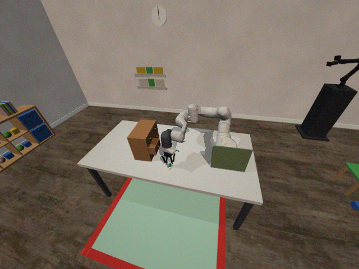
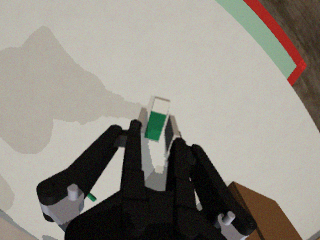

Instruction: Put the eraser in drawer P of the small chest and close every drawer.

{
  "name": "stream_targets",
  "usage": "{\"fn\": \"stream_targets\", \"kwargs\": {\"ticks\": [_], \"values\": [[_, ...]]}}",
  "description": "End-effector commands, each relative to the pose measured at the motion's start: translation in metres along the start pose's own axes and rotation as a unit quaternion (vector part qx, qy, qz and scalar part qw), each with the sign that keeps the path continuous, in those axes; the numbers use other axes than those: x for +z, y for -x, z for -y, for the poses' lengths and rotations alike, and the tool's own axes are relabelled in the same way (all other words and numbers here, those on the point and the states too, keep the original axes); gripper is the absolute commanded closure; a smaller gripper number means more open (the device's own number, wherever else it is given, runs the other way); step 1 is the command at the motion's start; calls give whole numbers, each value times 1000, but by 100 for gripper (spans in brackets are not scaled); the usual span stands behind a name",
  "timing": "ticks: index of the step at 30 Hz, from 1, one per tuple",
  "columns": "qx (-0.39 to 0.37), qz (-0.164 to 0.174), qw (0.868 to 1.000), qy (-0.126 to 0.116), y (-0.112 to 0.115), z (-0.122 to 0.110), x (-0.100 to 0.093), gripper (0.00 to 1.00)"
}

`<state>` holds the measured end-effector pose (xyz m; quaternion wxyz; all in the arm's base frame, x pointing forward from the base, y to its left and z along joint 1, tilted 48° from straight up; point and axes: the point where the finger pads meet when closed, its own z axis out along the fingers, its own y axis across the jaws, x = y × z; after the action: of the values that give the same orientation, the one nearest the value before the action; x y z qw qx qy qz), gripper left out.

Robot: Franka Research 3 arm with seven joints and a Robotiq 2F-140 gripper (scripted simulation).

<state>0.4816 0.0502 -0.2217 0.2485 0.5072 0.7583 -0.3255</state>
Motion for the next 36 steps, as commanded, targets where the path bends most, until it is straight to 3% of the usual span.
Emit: {"fn": "stream_targets", "kwargs": {"ticks": [1,26,27,36], "values": [[-2,-2,1000,2,-1,-2,5,77],[-2,-2,1000,2,-1,-2,6,77],[-2,-2,1000,2,-1,-2,6,89],[-2,-2,1000,2,-1,-2,6,89]]}}
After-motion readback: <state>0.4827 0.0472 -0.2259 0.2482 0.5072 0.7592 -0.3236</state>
